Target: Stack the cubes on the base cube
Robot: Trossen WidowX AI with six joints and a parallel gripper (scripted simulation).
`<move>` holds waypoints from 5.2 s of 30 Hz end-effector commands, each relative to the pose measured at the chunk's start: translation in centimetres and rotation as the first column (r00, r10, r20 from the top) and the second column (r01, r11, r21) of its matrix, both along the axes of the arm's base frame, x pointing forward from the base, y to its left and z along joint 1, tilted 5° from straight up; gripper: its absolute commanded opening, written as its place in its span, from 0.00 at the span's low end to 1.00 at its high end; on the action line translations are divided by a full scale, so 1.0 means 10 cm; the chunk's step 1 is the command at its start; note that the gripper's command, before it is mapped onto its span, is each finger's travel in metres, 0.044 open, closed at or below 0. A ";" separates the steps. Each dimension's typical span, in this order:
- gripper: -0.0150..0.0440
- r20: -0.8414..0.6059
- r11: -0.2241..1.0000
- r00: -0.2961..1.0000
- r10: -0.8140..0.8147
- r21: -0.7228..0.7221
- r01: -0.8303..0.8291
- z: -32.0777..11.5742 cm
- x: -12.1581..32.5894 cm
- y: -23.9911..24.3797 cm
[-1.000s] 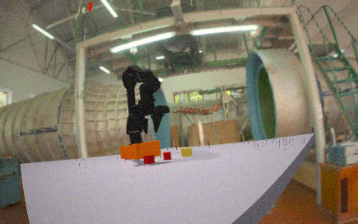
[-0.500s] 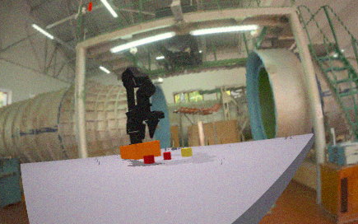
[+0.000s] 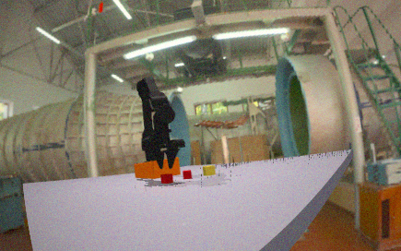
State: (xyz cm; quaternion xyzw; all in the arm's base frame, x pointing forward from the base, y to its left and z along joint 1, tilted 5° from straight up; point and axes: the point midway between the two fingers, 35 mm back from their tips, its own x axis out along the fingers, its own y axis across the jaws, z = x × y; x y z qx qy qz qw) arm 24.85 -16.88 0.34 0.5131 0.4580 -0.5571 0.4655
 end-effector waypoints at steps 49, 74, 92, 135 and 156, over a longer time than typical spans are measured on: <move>0.43 -0.008 1.000 1.000 0.004 0.000 -0.004 0.08 0.04 -0.03; 0.43 -0.009 1.000 1.000 0.024 0.001 -0.024 0.71 0.04 0.05; 0.43 -0.018 0.854 0.854 0.521 0.034 -0.520 0.57 0.29 0.57; 0.43 0.021 -0.238 -0.237 0.971 0.098 -0.966 0.26 0.43 1.93; 0.43 0.029 -0.364 -0.363 0.931 0.101 -0.926 0.22 0.40 2.07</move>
